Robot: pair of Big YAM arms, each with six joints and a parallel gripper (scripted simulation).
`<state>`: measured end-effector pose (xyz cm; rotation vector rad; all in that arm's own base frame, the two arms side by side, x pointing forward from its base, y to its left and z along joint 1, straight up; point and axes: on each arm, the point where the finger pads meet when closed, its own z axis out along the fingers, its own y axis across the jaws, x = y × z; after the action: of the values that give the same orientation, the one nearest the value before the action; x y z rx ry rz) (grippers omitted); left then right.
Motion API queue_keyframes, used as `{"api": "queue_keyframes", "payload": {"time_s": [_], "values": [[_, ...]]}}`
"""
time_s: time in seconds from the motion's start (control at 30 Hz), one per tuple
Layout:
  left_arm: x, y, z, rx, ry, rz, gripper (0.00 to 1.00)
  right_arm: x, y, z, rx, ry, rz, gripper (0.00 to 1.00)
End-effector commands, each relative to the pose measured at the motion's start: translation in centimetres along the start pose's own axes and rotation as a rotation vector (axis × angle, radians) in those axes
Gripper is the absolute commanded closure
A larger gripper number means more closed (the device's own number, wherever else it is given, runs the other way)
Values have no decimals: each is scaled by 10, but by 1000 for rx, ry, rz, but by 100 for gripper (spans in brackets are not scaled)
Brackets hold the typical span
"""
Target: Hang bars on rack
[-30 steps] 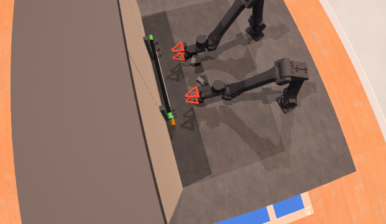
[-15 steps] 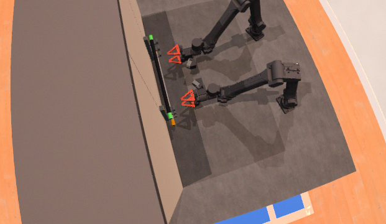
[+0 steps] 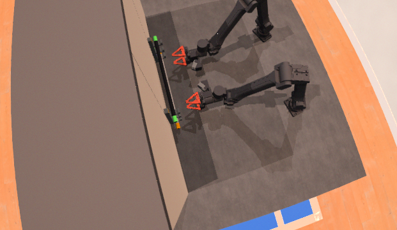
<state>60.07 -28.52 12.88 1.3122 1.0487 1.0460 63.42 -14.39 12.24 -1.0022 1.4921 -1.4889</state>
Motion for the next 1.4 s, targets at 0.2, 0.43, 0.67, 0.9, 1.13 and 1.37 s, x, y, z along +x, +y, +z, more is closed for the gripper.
{"api": "queue_keyframes", "payload": {"time_s": [0.2, 0.43, 0.67, 0.9, 1.13, 1.37], "values": [[4, 32, 21, -85, 11, -33, 0, 7, -21, 14, 60, 13, 13, 0], [4, 28, 23, -87, 11, -34, 0, 7, -19, 13, 60, 12, 13, 0], [4, 25, 24, -85, 11, -34, 0, 7, -17, 13, 60, 12, 13, 0], [5, 22, 24, -84, 11, -34, 0, 8, -15, 13, 58, 12, 13, 0], [4, 21, 25, -83, 11, -34, 0, 8, -14, 13, 58, 12, 13, 0], [4, 20, 25, -84, 11, -35, 0, 8, -12, 12, 56, 12, 13, 0]]}}
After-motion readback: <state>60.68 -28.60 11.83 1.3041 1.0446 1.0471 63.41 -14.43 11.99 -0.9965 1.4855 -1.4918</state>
